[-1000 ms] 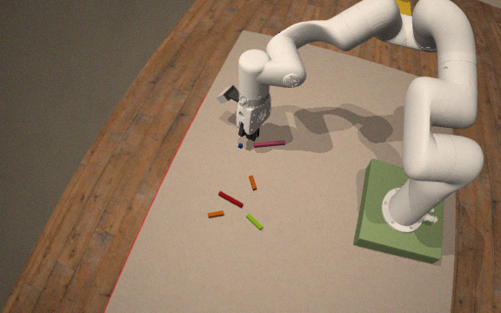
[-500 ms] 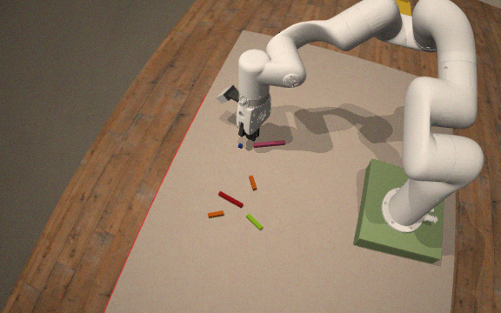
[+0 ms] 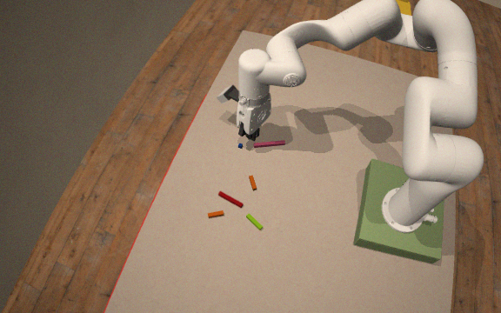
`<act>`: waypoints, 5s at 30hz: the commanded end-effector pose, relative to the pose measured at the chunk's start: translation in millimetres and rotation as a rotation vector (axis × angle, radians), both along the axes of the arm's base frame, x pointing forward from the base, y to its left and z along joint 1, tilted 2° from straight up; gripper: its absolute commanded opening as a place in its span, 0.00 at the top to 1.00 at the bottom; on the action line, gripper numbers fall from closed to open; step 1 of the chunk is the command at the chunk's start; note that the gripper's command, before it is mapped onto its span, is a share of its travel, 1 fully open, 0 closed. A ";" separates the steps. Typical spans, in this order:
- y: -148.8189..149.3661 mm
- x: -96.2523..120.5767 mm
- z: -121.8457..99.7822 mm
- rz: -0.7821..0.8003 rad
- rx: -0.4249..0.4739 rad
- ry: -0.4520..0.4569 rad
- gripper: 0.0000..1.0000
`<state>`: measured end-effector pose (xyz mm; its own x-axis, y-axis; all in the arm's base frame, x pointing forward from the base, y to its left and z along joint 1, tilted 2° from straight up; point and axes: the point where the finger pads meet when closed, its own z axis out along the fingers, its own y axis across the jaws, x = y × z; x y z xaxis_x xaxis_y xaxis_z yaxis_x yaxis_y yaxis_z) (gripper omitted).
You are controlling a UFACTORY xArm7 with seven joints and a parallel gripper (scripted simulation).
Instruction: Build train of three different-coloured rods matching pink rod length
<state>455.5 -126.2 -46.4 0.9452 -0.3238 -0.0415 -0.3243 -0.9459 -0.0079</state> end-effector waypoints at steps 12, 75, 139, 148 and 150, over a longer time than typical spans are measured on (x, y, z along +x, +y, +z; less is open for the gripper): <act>-1.7 4.4 79.3 0.000 -0.001 -0.005 0.96; 64.7 23.9 101.3 -1.204 -0.043 0.021 0.96; 68.6 21.8 13.2 -1.236 -0.044 0.021 0.96; 68.6 21.8 13.2 -1.236 -0.044 0.021 0.96; 68.6 21.8 13.2 -1.236 -0.044 0.021 0.96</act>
